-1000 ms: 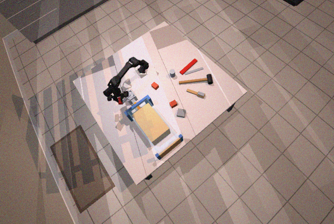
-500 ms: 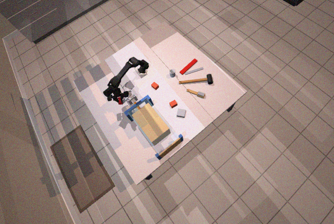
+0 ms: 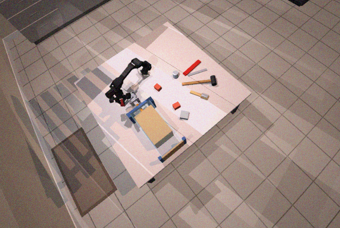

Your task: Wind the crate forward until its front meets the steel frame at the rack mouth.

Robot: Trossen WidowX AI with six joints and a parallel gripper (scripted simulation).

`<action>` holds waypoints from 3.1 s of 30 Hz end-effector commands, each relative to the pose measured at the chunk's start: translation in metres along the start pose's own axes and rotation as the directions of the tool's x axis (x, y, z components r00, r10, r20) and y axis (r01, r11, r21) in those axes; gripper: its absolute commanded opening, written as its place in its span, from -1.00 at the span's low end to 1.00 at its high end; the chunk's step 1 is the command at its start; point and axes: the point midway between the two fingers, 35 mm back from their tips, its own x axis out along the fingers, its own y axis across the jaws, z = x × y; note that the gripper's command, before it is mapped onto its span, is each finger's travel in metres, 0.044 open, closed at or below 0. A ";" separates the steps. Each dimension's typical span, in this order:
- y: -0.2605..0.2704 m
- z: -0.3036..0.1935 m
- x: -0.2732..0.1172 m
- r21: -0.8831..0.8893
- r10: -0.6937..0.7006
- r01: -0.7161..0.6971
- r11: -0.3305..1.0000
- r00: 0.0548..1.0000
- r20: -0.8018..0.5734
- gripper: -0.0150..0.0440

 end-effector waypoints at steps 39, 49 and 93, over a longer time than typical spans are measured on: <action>-0.036 -0.021 0.013 -0.040 -0.049 0.048 0.998 0.999 -0.010 -0.49; -0.047 -0.025 0.014 -0.040 -0.050 0.049 0.998 0.999 -0.010 -0.49; -0.070 -0.029 0.015 -0.040 -0.051 0.051 0.998 0.999 -0.010 -0.49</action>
